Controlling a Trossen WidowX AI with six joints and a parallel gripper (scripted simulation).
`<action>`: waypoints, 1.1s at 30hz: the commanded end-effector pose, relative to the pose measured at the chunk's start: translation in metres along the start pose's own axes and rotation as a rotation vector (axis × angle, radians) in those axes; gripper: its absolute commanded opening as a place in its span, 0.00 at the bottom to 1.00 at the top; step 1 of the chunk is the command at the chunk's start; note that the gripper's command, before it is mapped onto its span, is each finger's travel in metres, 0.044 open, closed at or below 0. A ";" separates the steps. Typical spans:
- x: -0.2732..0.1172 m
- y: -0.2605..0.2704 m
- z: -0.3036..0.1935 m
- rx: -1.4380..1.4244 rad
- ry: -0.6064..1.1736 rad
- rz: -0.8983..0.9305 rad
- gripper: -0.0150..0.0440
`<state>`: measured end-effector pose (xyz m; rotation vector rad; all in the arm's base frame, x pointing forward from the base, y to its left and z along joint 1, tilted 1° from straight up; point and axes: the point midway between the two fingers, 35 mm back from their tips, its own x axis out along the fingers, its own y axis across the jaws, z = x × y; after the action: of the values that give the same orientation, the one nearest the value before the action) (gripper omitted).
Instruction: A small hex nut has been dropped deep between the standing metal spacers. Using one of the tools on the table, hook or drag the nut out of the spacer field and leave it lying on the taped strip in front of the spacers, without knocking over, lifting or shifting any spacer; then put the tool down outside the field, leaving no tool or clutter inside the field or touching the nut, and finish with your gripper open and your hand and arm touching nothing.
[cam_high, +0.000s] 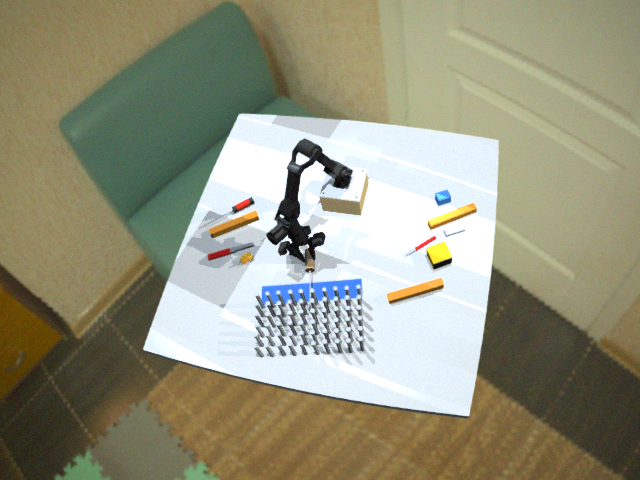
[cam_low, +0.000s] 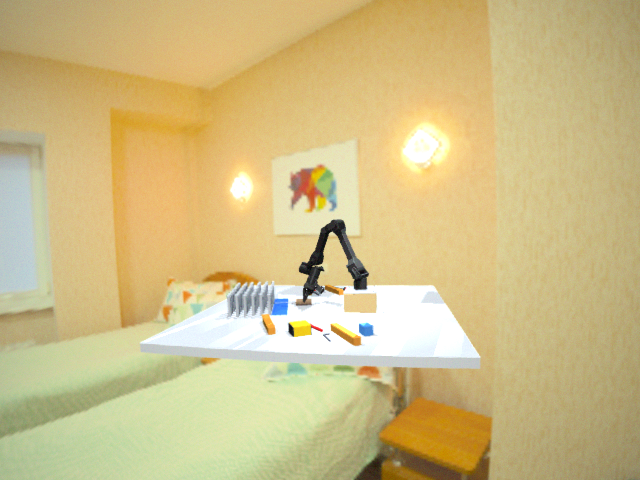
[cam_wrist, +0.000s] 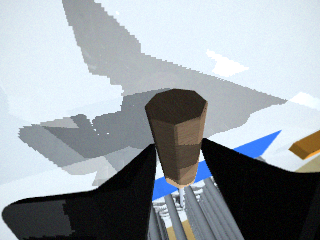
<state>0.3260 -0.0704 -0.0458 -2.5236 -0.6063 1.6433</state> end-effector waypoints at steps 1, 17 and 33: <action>-0.002 -0.001 0.004 -0.003 -0.001 0.000 0.25; -0.007 -0.001 0.016 -0.003 -0.003 0.000 0.25; -0.013 -0.001 0.029 -0.002 -0.005 0.000 0.25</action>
<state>0.2998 -0.0788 -0.0476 -2.5243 -0.6045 1.6468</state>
